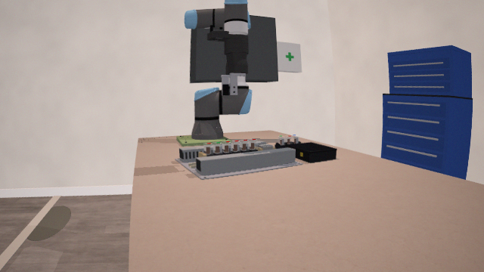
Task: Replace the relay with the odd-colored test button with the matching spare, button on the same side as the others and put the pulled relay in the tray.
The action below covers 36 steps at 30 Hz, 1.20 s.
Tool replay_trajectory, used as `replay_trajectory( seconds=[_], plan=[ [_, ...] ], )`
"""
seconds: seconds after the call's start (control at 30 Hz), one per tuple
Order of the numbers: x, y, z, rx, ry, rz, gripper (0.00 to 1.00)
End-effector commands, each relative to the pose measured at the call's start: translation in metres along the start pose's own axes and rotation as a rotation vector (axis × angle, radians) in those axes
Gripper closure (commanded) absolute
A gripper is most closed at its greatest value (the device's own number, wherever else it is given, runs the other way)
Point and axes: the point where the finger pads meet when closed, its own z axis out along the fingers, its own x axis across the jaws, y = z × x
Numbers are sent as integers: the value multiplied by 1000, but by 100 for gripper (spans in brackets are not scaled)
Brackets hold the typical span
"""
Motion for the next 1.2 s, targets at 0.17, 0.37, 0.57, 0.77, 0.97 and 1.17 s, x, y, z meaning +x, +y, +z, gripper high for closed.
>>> replay_trajectory(
  seconds=[0.17,0.37,0.57,0.77,0.97,1.17],
  plan=[
    [0,0,-2,1,-1,0,0],
    [0,0,-3,1,-1,0,0],
    [0,0,-3,1,-1,0,0],
    [0,0,-4,1,-1,0,0],
    [0,0,-4,1,-1,0,0],
    [0,0,-4,1,-1,0,0]
  ],
)
